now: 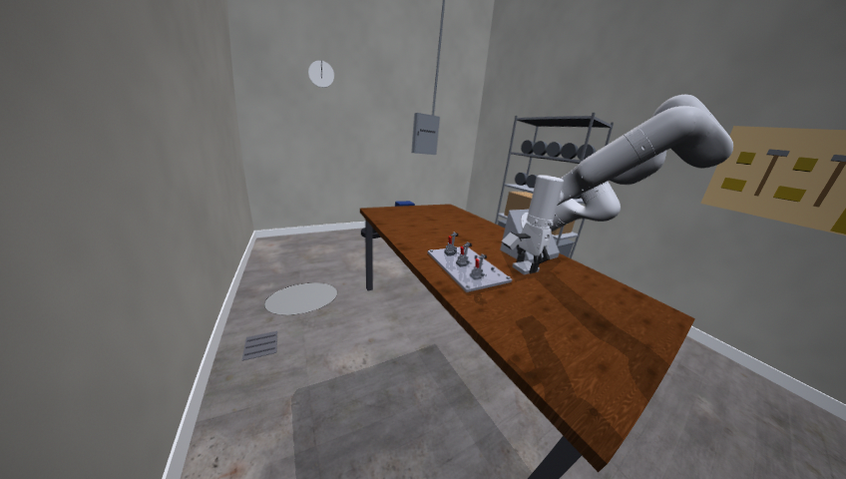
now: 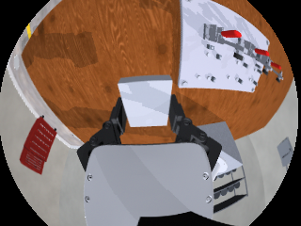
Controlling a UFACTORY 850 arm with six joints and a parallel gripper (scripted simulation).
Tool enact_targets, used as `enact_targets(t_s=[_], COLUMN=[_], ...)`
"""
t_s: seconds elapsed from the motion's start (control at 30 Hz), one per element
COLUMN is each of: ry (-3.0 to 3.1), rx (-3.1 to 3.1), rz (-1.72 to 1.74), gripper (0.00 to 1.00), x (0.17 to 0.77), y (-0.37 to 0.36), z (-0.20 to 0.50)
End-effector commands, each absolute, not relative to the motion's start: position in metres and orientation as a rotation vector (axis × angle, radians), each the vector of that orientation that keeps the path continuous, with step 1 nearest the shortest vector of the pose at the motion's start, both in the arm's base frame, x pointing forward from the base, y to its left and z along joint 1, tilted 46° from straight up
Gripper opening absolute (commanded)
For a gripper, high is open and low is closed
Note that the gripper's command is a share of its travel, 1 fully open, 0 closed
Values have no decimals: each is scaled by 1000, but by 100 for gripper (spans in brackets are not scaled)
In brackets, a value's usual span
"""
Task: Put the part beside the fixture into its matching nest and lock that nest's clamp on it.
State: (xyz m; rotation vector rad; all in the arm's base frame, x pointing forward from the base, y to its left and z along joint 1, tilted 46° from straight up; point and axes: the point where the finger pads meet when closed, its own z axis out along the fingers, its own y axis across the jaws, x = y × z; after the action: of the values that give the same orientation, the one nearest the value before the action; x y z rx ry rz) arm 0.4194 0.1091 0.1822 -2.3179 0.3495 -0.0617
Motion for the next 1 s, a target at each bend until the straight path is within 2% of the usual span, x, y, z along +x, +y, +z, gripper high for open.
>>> enact_targets(t_s=[0.0, 0.97], ry=[349, 325], rx=[-2318, -2322], rz=[-62, -73], gripper=[0, 0], x=[419, 419], y=[105, 104], z=[187, 187])
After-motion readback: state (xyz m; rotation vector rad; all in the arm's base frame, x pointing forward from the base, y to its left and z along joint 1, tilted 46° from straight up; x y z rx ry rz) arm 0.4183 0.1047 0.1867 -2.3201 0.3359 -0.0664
